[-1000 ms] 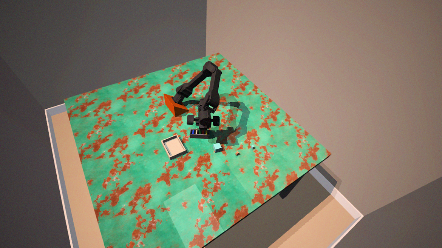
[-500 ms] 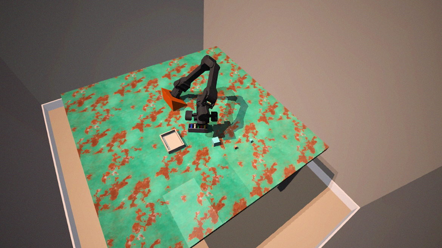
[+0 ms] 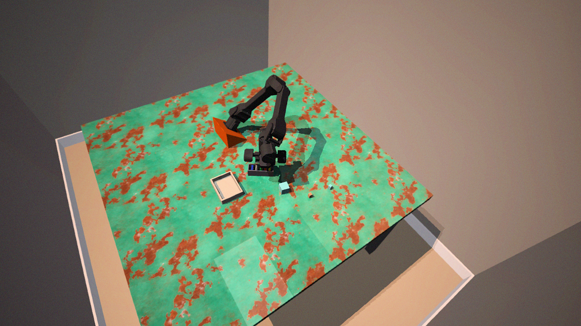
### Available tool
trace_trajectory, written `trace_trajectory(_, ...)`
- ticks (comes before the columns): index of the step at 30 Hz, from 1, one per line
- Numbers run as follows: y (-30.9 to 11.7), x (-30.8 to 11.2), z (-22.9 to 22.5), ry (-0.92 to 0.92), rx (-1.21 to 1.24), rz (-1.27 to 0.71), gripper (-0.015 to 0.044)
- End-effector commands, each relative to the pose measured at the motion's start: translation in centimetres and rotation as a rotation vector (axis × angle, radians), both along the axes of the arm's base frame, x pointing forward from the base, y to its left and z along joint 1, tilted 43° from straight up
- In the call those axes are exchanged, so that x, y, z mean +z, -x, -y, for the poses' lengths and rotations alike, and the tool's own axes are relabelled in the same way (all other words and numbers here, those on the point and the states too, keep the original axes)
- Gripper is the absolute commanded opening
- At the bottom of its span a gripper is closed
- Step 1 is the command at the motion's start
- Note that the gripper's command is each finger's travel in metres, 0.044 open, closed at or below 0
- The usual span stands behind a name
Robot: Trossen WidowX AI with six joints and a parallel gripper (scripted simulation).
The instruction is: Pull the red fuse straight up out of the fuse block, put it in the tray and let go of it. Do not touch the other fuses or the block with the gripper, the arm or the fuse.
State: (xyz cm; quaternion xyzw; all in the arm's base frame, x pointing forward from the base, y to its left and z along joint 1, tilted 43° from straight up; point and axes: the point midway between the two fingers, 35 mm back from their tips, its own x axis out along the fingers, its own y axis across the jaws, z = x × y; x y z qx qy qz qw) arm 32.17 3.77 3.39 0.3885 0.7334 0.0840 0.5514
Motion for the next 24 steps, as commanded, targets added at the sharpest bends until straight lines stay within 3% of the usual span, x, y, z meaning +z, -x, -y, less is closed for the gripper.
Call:
trace_trajectory(1, 0.04, -0.11, -0.1, -0.003, -0.004, -0.004, 0.0074)
trace_trajectory(18, 0.14, -0.83, -0.76, -0.004, -0.004, -0.004, 0.0074)
trace_trajectory(24, 0.1, -0.74, -0.67, -0.001, 0.0, 0.0, 0.0034)
